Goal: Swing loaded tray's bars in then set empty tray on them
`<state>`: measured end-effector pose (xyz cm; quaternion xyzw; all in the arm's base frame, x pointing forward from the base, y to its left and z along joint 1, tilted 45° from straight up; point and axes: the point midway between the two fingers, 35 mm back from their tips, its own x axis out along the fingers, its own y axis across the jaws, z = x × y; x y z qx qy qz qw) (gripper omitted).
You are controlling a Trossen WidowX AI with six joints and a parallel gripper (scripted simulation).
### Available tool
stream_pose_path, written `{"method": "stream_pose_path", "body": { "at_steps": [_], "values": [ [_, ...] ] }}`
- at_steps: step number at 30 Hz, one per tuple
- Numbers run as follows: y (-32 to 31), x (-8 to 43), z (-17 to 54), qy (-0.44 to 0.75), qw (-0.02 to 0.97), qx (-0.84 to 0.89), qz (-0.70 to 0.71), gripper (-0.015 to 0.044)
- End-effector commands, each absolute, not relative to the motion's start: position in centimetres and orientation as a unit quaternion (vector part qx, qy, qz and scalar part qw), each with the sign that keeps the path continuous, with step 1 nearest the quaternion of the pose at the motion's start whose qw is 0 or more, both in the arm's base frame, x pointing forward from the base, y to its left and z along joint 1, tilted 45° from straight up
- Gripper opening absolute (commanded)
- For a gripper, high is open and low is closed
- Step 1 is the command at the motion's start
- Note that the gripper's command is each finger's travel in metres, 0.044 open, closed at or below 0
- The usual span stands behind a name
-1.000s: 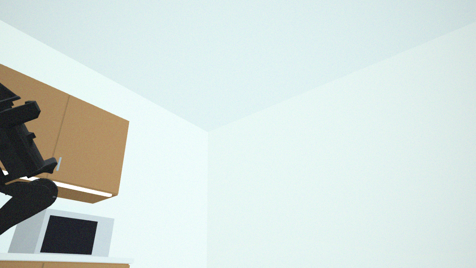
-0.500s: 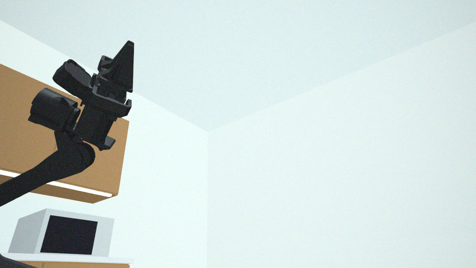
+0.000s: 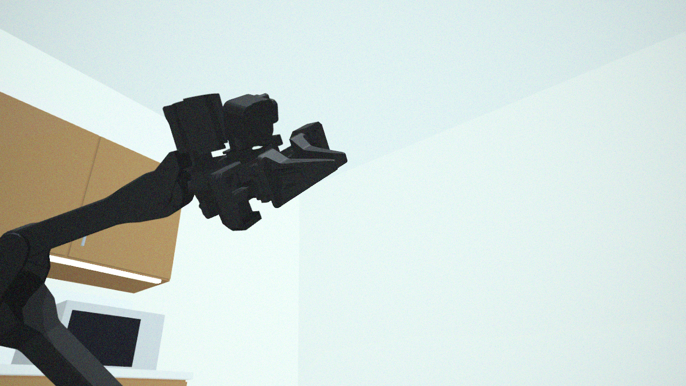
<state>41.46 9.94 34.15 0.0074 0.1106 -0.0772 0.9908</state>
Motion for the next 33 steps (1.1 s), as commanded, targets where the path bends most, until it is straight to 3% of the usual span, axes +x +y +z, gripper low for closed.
{"method": "stream_pose_path", "body": {
  "at_steps": [1, 8, 16, 33],
  "values": [
    [6.9, 43.2, 29.2, 0.214, 0.966, -0.058, -0.134, 0.0086],
    [-0.8, 43.0, 20.9, 0.43, 0.856, -0.177, -0.226, 0.0086],
    [-9.3, 38.6, 15.1, 0.654, 0.653, -0.274, -0.265, 0.0086],
    [-12.1, 38.2, 12.6, 0.67, 0.635, -0.279, -0.265, 0.0086]
  ]
}}
